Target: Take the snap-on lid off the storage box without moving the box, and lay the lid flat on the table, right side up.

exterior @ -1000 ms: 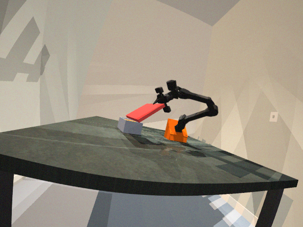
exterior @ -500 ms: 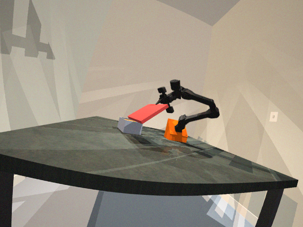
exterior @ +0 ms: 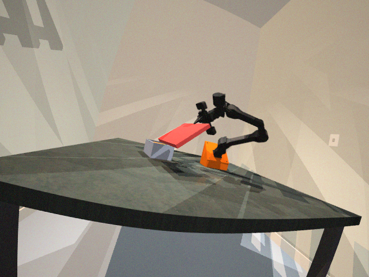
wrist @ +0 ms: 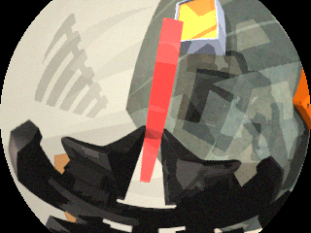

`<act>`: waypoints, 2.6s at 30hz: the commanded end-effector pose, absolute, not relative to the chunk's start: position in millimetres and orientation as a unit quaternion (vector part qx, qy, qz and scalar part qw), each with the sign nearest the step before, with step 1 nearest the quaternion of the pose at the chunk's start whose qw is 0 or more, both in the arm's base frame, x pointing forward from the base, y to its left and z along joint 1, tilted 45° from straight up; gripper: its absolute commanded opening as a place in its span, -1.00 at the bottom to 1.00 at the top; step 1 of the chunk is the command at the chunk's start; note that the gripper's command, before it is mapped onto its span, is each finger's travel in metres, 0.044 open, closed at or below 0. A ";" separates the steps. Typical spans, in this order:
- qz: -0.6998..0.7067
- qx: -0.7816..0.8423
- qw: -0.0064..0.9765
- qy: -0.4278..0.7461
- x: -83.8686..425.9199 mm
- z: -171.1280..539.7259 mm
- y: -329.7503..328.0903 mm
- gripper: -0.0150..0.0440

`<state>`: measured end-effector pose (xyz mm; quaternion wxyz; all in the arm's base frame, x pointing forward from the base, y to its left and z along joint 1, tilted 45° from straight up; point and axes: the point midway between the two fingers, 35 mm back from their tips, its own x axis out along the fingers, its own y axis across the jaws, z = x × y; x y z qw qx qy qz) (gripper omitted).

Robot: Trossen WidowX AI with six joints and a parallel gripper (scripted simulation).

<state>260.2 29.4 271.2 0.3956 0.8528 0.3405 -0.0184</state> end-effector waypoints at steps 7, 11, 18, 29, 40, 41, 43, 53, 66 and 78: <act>-0.014 0.853 0.402 0.333 251.6 290.7 42.7 -0.49; -0.013 0.853 0.402 0.333 248.7 296.0 48.1 -0.49; -0.013 0.853 0.402 0.333 243.6 305.3 57.6 -0.49; -0.013 0.853 0.402 0.333 242.6 305.6 61.5 -0.49; -0.012 0.853 0.402 0.333 244.3 293.6 68.8 -0.49; -0.012 0.853 0.402 0.333 244.4 293.0 69.4 -0.49; -0.012 0.853 0.402 0.333 244.5 291.9 70.5 -0.49; -0.012 0.853 0.402 0.332 244.8 286.6 76.1 -0.49; -0.011 0.853 0.402 0.332 245.2 279.6 83.4 -0.49; -0.011 0.853 0.402 0.332 245.7 273.1 90.2 -0.49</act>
